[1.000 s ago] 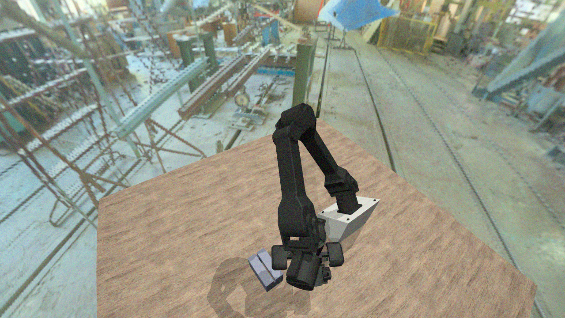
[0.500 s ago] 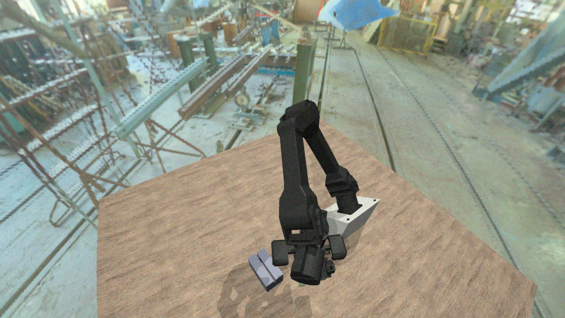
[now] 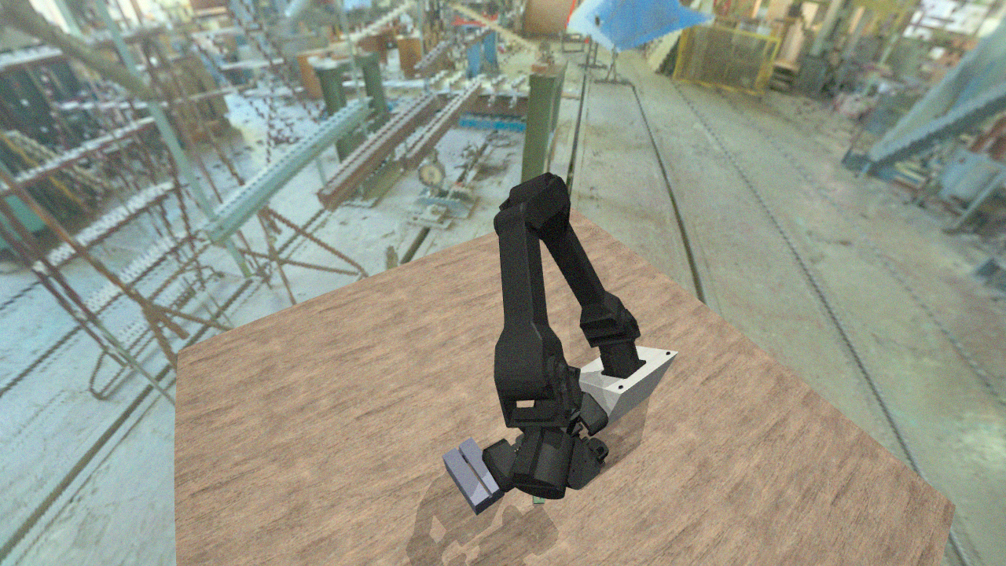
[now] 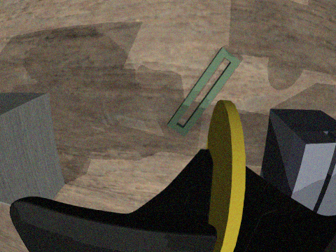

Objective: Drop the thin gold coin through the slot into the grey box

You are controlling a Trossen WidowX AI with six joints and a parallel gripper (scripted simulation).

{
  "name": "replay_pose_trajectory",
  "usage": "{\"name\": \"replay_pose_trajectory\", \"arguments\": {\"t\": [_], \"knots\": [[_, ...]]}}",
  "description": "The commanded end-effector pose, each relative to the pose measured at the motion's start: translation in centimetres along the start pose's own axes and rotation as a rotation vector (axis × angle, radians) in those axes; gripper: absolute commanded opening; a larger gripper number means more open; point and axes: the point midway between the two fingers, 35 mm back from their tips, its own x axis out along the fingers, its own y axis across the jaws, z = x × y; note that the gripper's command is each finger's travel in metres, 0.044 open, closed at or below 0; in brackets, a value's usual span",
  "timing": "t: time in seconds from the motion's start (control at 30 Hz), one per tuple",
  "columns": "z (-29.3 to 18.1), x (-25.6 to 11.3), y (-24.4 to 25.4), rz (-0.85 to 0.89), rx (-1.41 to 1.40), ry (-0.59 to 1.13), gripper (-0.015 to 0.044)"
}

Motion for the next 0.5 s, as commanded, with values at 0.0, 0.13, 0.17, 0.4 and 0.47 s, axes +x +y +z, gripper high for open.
{"name": "replay_pose_trajectory", "arguments": {"t": [0.0,0.13,0.17,0.4,0.47], "knots": [[-0.2,-0.2,-0.2,-0.008,-0.083,-0.002,0.0000],[-0.2,-0.2,-0.2,-0.008,-0.088,-0.002,0.0000],[-0.2,-0.2,-0.4,-0.008,-0.088,-0.003,0.0000],[-0.7,-0.4,-2.0,-0.010,-0.086,-0.006,0.0000],[-0.8,-0.4,-2.5,-0.011,-0.086,-0.007,0.0000]]}}
